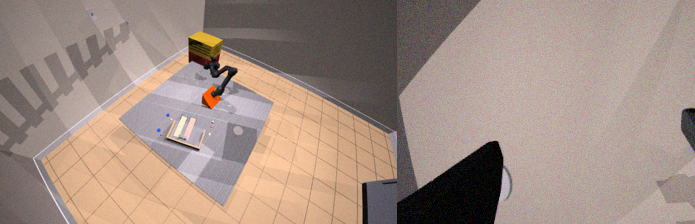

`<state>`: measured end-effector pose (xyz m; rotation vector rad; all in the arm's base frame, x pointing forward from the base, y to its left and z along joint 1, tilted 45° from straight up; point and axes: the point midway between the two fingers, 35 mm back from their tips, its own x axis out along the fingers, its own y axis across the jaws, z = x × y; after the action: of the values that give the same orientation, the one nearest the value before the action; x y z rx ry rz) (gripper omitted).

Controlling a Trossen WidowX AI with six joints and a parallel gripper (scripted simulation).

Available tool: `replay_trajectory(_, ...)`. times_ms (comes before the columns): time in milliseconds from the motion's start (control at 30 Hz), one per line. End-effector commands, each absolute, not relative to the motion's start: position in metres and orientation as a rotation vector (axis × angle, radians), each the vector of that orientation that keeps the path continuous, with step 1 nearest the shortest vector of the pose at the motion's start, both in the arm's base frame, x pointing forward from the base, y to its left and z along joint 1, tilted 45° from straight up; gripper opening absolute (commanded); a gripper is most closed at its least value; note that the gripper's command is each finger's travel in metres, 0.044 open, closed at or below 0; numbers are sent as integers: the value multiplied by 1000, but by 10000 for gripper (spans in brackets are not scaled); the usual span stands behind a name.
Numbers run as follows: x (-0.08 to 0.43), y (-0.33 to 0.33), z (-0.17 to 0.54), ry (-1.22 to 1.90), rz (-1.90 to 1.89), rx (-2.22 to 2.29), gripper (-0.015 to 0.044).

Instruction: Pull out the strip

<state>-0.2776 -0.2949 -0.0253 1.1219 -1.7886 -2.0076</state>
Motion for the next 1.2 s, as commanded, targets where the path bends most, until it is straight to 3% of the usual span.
replay_trajectory(0,-275,-297,-25,-1774,-2005,1129,400)
replay_trajectory(300,-150,-378,-3,-1092,-1773,1354,400)
replay_trajectory(567,-16,-399,20,-556,-1438,1374,400)
replay_trajectory(867,128,-361,50,-86,-974,1256,400)
replay_trajectory(1167,241,-264,85,243,-438,1044,400)
